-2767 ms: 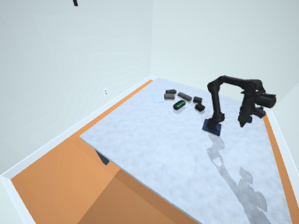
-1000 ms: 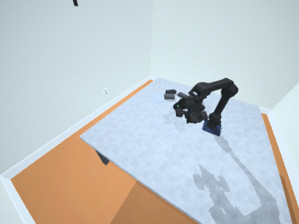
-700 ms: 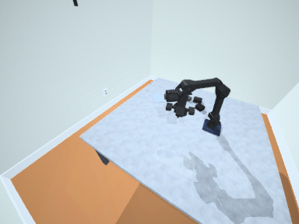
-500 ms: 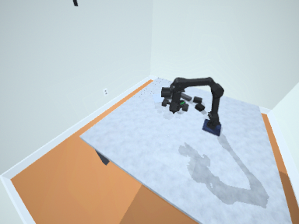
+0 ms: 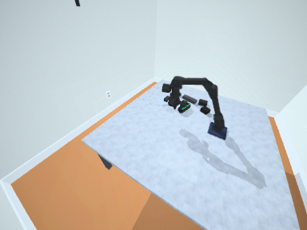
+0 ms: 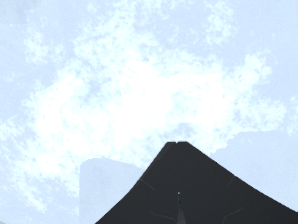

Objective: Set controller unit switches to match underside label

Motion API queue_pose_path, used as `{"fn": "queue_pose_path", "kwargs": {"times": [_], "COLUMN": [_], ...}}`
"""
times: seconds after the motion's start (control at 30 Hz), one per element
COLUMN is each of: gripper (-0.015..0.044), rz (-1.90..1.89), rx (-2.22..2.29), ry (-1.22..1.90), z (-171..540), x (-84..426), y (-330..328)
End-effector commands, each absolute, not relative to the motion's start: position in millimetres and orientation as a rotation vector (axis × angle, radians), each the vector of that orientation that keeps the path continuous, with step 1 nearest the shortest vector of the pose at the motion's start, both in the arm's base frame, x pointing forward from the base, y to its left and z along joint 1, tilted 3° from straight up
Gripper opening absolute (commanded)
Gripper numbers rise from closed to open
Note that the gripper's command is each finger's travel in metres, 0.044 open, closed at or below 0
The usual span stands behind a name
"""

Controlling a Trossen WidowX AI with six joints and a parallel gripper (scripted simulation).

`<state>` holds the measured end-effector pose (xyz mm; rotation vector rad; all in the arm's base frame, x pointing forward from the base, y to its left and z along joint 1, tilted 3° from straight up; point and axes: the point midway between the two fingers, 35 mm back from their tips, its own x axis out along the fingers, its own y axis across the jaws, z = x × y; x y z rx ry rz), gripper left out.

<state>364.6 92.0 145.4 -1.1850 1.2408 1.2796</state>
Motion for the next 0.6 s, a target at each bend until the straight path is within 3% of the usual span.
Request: {"fn": "queue_pose_path", "kwargs": {"times": [0.0, 0.37, 0.57], "gripper": [0.0, 0.0, 0.0], "rz": [1.275, 1.321, 1.324], "rx": [-1.124, -0.988, -0.986], "ry": [1.273, 1.326, 1.325], "z": [130.9, 92.0, 90.4], "x": [382.2, 405.6, 406.5], "y": [56.9, -49.2, -55.2]}}
